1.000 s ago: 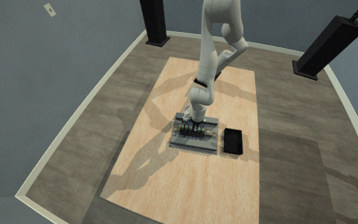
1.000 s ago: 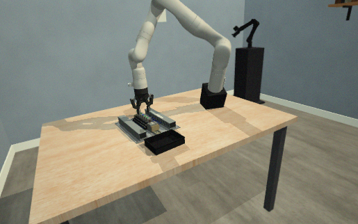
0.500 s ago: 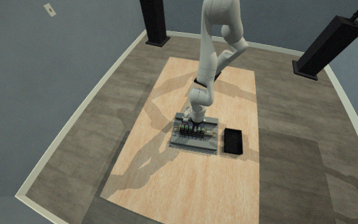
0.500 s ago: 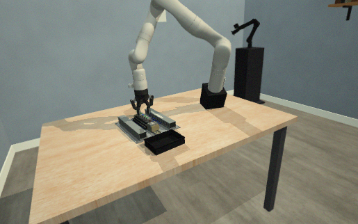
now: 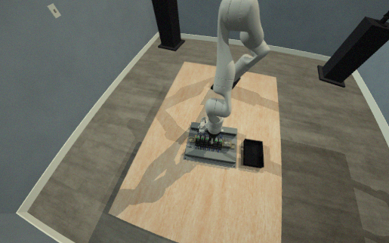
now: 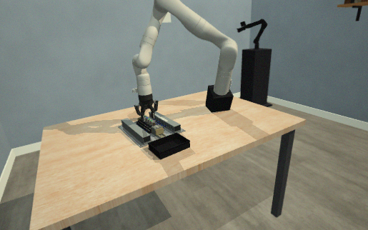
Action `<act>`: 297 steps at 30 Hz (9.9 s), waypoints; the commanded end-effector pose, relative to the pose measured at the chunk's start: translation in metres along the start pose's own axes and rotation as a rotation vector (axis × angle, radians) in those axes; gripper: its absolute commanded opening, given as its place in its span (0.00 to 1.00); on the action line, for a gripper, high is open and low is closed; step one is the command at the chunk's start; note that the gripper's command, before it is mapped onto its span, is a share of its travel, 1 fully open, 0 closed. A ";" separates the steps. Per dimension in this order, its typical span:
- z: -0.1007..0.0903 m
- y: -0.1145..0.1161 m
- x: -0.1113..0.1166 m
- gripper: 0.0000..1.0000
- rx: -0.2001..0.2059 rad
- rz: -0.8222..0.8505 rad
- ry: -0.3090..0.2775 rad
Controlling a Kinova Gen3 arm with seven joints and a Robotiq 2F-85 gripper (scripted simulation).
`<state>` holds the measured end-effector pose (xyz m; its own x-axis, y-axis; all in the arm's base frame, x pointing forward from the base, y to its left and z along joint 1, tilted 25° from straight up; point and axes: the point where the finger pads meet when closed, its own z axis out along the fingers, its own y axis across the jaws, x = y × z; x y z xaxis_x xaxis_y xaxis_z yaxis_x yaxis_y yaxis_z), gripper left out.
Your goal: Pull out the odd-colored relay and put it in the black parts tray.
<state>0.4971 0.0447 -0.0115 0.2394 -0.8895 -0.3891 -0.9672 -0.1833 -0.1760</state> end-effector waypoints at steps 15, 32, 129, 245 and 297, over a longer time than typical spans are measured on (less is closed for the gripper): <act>0.011 -0.001 0.000 0.61 0.002 0.000 0.001; 0.011 -0.001 0.000 0.61 0.002 0.000 0.001; 0.011 -0.001 0.000 0.00 0.002 0.000 0.001; 0.011 0.001 0.000 0.00 0.055 0.000 0.001; 0.010 -0.001 0.000 0.00 -0.028 0.000 0.001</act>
<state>0.4989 0.0494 -0.0212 0.2394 -0.8896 -0.3890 -0.9692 -0.1948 -0.1509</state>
